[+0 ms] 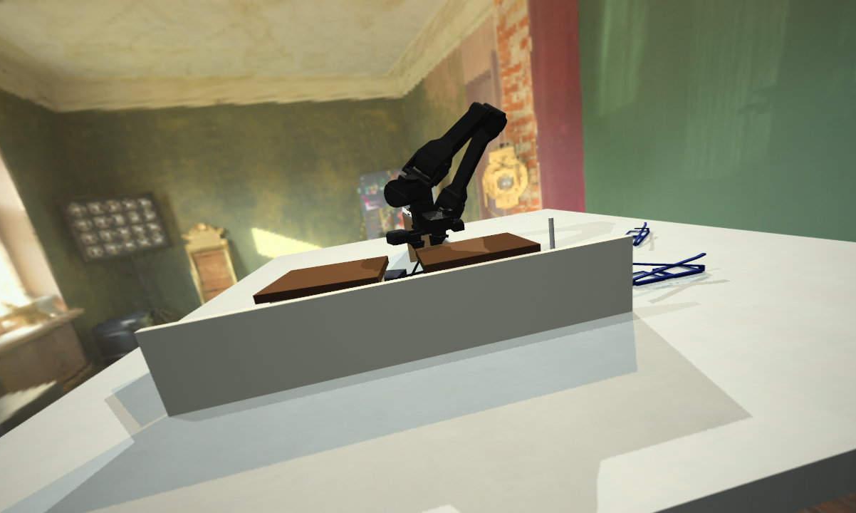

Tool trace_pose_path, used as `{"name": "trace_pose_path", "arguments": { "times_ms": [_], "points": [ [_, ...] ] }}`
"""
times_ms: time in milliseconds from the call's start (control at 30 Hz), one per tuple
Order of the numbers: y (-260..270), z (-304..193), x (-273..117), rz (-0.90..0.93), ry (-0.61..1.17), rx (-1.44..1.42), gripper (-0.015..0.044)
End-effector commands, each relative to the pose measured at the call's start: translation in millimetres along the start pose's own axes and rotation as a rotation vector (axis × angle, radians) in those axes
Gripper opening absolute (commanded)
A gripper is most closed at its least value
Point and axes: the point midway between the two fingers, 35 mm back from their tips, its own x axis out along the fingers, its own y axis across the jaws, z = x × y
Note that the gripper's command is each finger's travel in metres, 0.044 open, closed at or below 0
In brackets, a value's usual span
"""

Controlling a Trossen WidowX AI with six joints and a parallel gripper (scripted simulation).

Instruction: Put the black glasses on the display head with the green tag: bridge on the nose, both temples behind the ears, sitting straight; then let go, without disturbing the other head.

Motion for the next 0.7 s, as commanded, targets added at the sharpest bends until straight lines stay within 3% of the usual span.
{"name": "trace_pose_path", "arguments": {
  "times_ms": [0,500,667],
  "points": [
    [0.3,-0.1,0.1,0.000,0.000,0.000,0.0100],
    [0.3,-0.1,0.1,0.000,0.000,0.000,0.0000],
    [0.2,0.0,-0.9,0.000,0.000,0.000,0.0000]
  ]
}}
